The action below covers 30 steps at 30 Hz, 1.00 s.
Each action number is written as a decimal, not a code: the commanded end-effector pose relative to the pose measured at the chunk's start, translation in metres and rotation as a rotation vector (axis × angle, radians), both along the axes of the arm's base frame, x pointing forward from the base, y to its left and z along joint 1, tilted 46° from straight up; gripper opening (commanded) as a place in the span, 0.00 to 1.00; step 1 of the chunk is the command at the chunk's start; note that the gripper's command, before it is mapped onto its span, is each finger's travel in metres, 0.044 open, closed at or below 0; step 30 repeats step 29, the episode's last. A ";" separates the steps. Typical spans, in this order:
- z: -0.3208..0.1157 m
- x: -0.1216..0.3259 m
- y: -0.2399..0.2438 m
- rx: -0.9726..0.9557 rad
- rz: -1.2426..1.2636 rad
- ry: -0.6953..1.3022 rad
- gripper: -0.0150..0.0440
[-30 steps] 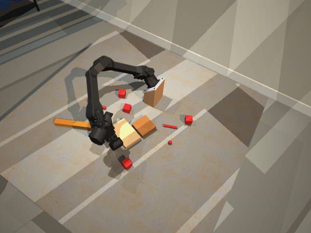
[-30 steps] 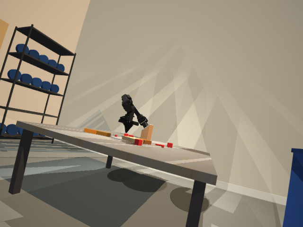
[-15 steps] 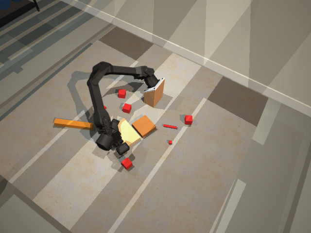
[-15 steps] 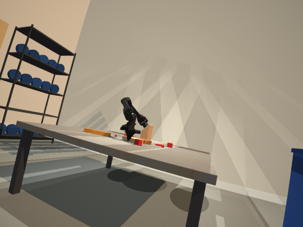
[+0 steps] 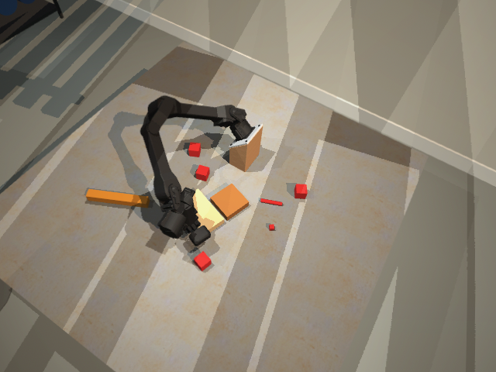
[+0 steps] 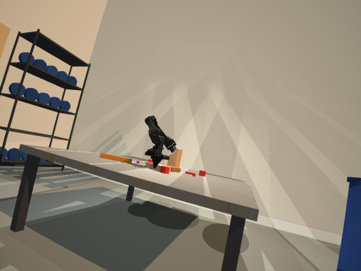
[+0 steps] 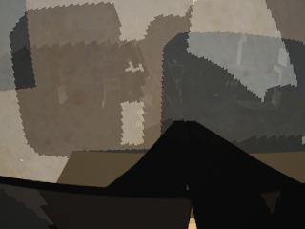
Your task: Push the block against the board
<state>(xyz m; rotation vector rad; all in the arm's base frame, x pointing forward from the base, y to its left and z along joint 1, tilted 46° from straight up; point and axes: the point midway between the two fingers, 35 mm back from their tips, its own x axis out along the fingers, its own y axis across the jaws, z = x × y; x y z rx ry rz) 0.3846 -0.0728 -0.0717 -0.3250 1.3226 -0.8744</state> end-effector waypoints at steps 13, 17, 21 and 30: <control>-0.008 -0.025 0.007 -0.003 -0.003 0.003 0.25; -0.009 -0.029 0.008 -0.003 -0.003 0.003 0.25; -0.008 -0.026 0.007 -0.003 -0.003 0.003 0.25; -0.005 -0.013 0.004 -0.003 -0.003 0.002 0.25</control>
